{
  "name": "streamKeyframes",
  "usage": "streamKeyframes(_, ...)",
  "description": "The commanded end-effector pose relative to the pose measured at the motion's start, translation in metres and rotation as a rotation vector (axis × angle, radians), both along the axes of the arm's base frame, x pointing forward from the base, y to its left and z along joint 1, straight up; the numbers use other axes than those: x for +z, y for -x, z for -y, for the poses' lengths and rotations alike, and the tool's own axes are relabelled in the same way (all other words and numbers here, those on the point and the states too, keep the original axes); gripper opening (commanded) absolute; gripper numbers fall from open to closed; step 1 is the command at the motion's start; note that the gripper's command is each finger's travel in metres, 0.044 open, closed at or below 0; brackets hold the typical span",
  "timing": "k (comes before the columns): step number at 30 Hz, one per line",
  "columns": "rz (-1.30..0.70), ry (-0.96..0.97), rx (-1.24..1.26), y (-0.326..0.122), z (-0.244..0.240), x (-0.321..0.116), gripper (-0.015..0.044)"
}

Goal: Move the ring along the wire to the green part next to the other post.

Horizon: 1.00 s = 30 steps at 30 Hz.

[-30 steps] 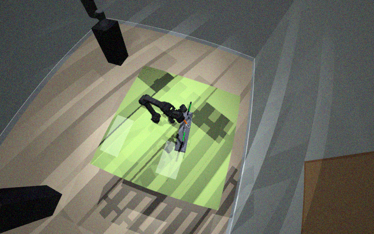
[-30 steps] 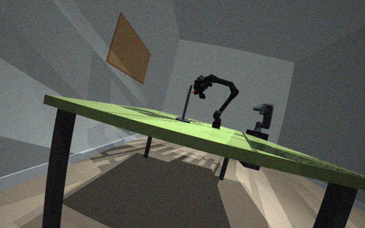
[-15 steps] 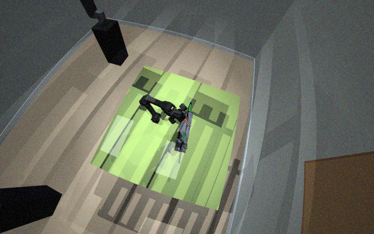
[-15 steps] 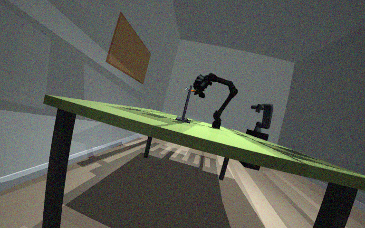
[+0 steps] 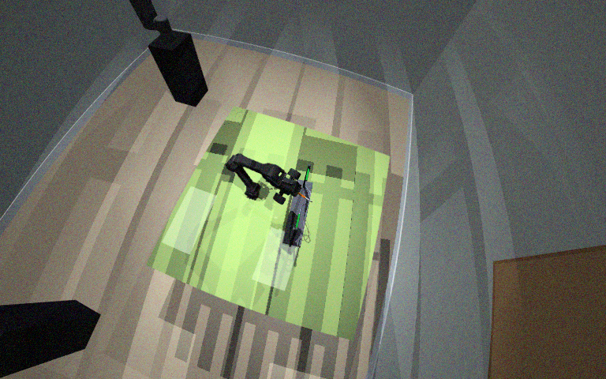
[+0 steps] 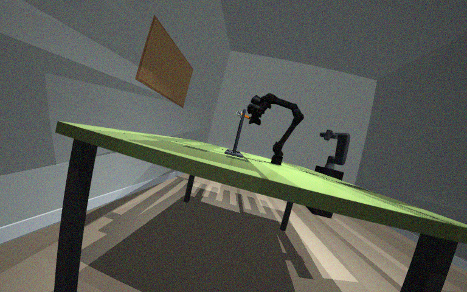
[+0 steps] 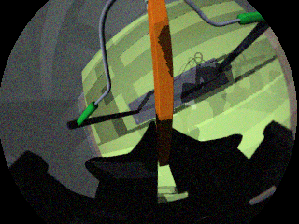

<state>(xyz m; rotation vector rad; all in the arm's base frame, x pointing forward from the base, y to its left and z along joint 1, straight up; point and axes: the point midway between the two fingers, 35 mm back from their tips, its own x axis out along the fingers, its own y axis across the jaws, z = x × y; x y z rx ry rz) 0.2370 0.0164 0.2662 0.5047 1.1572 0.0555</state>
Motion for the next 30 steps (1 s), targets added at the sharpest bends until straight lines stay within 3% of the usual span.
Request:
streamKeyframes(1, 0.013, 0.083, 0.059, 0.001, 0.006, -0.002, -0.0150)
streamKeyframes(30, 0.108, 0.664, 0.503, -0.004, 0.057, -0.008, -0.0150)
